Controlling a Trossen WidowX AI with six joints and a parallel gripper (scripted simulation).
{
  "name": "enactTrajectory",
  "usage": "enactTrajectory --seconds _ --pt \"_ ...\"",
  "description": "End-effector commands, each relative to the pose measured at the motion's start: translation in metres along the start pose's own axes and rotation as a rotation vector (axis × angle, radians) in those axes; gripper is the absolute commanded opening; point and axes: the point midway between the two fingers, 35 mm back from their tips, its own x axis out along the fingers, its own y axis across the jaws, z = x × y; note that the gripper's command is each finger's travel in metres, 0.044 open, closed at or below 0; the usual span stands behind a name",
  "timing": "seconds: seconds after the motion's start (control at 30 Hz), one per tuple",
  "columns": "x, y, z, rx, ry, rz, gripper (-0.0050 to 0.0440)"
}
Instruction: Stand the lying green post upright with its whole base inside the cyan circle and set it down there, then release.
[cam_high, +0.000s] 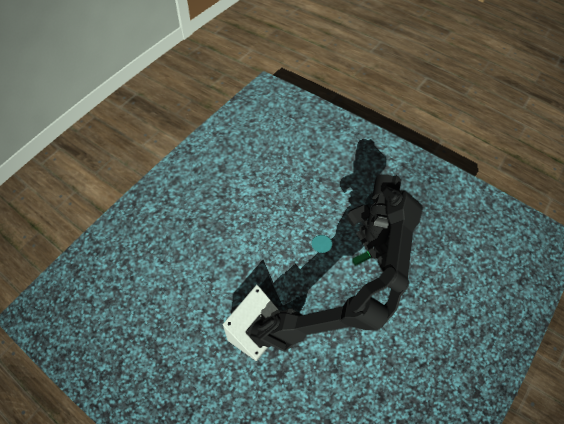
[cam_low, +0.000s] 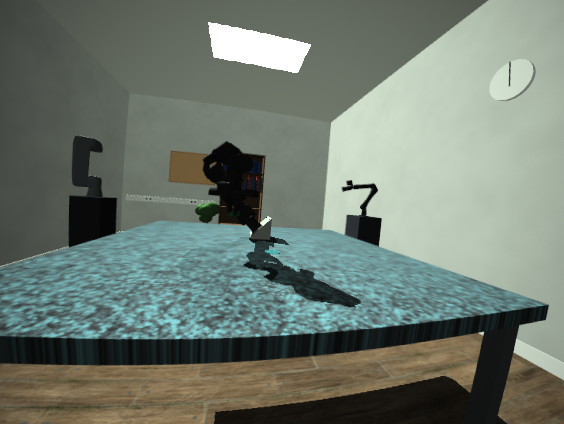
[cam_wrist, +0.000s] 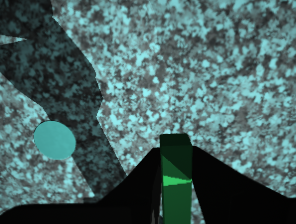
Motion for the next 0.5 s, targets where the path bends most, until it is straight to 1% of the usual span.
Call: enactTrajectory --seconds 0.0,0.07,0.47 --pt "-0.006 0.012 0.002 -0.100 -0.009 0.019 0.0022" --pt "-0.006 0.012 0.002 -0.100 -0.009 0.019 0.0022" --pt "-0.010 0.051 -0.004 -0.451 -0.007 0.021 0.0022"
